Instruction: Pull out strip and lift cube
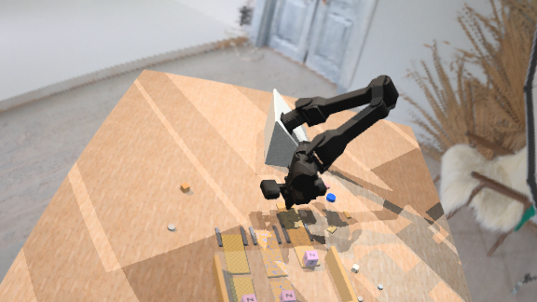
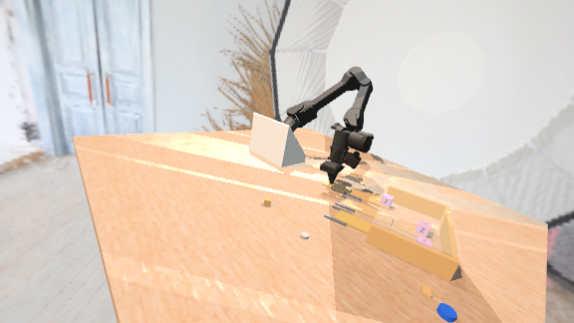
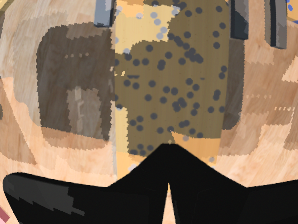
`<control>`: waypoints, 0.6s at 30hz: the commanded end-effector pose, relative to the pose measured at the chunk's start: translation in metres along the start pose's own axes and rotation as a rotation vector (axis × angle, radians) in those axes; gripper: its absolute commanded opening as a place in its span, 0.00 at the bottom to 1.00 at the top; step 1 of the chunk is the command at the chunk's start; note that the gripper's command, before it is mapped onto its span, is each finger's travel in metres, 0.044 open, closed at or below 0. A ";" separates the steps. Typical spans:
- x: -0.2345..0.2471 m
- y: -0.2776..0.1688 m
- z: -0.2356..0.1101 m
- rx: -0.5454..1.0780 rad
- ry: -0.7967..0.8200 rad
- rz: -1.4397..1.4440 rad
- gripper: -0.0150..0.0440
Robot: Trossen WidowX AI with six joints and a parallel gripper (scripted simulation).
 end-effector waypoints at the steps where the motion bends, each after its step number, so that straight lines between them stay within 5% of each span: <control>1: 0.003 -0.015 0.004 0.029 0.003 0.006 0.25; 18: 0.003 -0.038 0.004 0.030 0.003 0.007 0.25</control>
Point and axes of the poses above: the point midway between the two fingers, 35 mm back from their tips, its own z axis out along the fingers, its own x axis across the jaws, y = z × x, the point moved 2 cm from there along -z, back along the fingers
